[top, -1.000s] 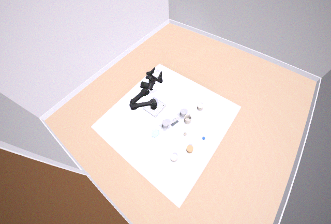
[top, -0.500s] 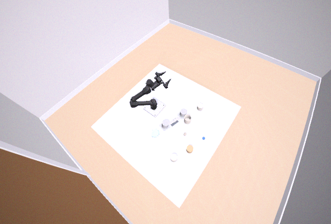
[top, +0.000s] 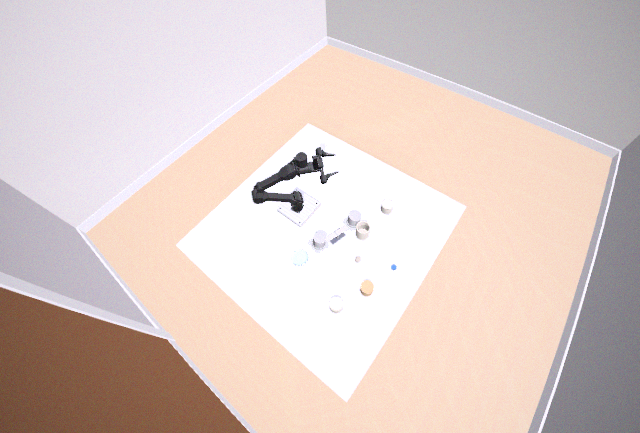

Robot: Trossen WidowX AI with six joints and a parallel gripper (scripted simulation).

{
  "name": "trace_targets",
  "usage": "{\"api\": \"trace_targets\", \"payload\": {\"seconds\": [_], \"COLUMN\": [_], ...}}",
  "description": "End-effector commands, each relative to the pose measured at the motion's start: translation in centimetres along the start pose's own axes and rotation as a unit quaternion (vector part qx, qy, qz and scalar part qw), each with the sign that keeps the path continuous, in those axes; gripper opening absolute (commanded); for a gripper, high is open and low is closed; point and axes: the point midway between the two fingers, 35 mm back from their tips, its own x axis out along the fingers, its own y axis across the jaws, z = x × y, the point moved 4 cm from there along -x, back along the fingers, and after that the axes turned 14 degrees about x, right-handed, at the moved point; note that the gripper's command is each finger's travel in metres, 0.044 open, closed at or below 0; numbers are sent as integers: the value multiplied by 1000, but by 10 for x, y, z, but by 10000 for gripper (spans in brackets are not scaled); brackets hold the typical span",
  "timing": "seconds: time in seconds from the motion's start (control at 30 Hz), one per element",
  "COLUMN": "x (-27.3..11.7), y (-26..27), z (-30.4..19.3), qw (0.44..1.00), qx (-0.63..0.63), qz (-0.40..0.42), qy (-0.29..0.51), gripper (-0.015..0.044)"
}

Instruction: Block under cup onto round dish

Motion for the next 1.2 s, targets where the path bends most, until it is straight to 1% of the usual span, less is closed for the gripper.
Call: {"api": "trace_targets", "payload": {"seconds": [0.0, 0.4, 0.87, 1.07, 1.17], "x": [6, 4, -25, -43, -45], "y": [-19, -76, -132, -149, -150], "z": [-6, -23, -35, -36, -36], "qw": [997, 963, 874, 826, 821], "qx": [14, 37, 29, 13, 11], "qz": [-68, -265, -483, -561, -570], "qy": [12, 37, 46, 46, 45], "gripper": [440, 440, 440, 440, 440]}}
